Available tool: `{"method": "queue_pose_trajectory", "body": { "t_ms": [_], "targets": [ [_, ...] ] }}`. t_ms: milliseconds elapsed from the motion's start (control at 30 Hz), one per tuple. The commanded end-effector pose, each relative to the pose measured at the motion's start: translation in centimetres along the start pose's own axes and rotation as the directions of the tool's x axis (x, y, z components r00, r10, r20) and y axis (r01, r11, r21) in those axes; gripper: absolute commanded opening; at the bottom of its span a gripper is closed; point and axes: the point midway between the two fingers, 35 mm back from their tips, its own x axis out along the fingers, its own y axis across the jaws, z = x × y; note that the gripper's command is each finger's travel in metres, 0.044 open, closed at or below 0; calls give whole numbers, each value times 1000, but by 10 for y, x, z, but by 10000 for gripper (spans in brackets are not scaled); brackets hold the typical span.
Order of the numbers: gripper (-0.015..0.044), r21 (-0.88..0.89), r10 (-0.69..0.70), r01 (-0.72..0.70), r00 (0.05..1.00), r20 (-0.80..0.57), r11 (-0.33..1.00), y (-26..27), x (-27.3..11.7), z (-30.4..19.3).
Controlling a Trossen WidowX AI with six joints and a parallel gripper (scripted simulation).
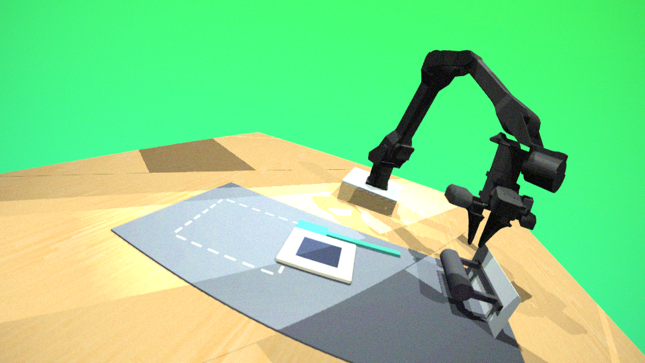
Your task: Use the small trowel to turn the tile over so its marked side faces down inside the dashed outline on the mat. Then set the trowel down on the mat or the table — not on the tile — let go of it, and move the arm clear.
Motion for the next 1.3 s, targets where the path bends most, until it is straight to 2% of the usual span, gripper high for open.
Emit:
{"method": "queue_pose_trajectory", "body": {
  "t_ms": [0, 733, 1067, 1267],
  "targets": [
    [100, 1, -3, 3, 1000, -8, 1000, 9, 3, -1],
    [100, 1, 2, -2, 1000, -8, 1000, 61, 2, -1],
    [100, -1, 7, -7, 1000, -1, 1000, 54, 0, 0],
    [100, -1, 1, -1, 1000, -4, 1000, 18, -8, 2]
  ]
}}
